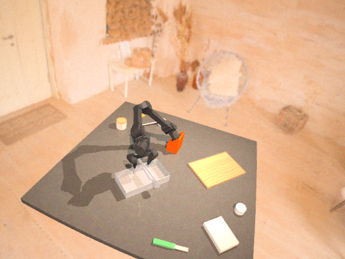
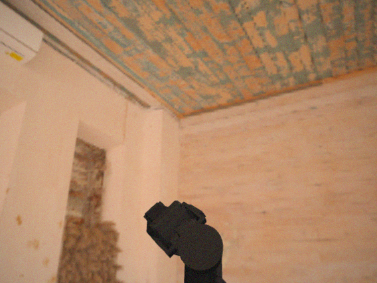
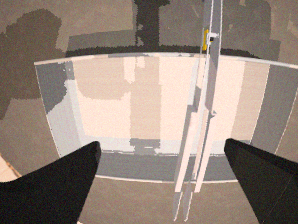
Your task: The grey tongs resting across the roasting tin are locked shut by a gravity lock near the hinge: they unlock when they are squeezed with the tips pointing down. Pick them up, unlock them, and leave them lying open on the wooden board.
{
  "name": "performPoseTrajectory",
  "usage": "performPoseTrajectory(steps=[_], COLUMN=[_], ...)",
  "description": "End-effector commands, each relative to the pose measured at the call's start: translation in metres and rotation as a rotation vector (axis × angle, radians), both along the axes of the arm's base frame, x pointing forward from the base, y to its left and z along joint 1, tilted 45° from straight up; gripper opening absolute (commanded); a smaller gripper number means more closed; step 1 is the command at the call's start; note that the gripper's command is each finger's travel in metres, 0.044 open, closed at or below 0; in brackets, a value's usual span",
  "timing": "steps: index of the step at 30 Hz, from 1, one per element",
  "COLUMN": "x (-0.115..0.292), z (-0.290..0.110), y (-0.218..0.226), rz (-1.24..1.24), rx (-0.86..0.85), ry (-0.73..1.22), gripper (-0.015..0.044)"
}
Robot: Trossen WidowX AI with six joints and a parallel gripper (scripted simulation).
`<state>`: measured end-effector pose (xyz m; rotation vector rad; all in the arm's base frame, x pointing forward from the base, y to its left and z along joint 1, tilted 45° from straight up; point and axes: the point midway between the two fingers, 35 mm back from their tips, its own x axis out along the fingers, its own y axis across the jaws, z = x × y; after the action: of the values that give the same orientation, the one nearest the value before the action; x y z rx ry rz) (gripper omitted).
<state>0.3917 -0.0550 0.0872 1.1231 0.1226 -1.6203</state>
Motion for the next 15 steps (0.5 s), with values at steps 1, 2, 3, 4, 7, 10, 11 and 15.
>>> performPoseTrajectory(steps=[1,2,3,4,7,10,11,15], x=[-0.0098,-0.0098,-0.0098,-0.0098,-0.0109,-0.015,-0.015,-0.015], z=[-0.0217,-0.0217,-0.0217,-0.0217,-0.0231,-0.028,-0.028,-0.028], y=[0.002,0.002,0.002,0.002,0.0035,0.0087,0.0087,0.0087], rz=[-0.123,-0.123,-0.123,-0.123,-0.123,-0.123,-0.123,-0.123], rx=[0.006,0.006,0.006,0.006,0.006,0.006,0.006,0.006], ry=[0.021,0.021,0.021,0.021,0.022,0.022,0.022,0.022], gripper=[0.044,0.044,0.044,0.044,0.044,0.044,0.044,0.044])
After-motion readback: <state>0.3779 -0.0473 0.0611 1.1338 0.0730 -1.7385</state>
